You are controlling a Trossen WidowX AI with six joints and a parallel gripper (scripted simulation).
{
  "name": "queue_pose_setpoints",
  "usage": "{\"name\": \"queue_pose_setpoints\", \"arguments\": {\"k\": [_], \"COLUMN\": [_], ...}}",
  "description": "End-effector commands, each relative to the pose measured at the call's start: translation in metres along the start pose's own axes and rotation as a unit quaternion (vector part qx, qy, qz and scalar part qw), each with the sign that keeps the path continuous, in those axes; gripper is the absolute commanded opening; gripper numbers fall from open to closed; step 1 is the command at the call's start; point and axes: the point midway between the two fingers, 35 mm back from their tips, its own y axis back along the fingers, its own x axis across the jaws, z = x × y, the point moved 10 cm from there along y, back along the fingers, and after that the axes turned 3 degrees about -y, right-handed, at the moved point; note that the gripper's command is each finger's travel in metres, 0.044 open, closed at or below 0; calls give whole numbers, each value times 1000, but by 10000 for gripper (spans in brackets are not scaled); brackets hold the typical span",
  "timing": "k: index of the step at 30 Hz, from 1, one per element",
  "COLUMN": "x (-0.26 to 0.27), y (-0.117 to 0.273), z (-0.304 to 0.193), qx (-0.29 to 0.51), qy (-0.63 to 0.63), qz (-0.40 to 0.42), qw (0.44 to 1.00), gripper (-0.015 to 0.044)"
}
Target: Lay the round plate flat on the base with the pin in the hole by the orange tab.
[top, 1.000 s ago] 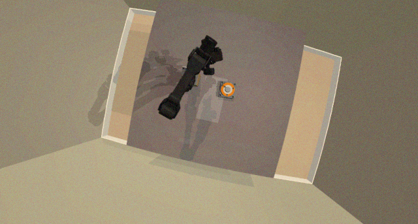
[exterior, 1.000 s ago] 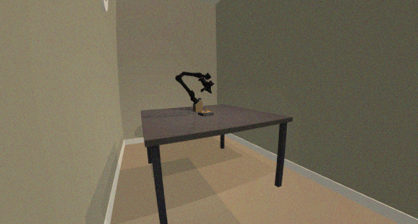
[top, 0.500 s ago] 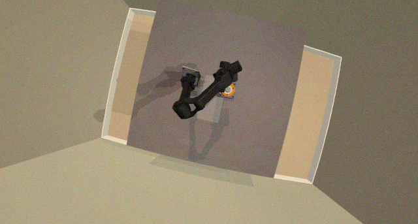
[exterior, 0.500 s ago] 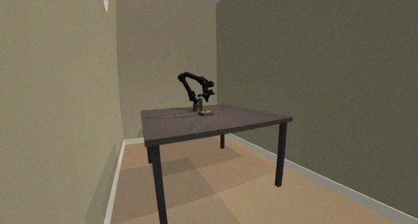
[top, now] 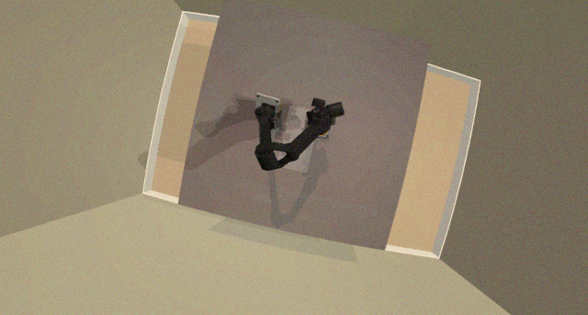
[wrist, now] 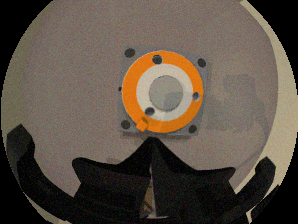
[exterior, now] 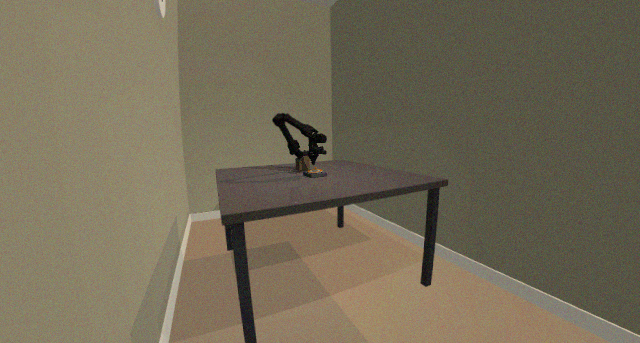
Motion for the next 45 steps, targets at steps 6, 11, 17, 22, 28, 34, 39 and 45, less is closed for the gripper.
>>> {"name": "queue_pose_setpoints", "arguments": {"k": [6,11,17,22,28,34,39,45], "x": [-2,2,10,16,21,26,31,35], "y": [-24,-24,-24,-25,-26,-26,-26,-26], "z": [-4,-3,0,3,6,9,13,18], "qx": [5,5,5,5,5,5,5,5], "qy": [4,4,4,4,4,4,4,4], "qz": [-6,-6,-6,-6,-5,-5,-5,-5], "qw": [1000,1000,1000,1000,1000,1000,1000,1000], "gripper": [0,0,0,0,0,0,0,0]}}
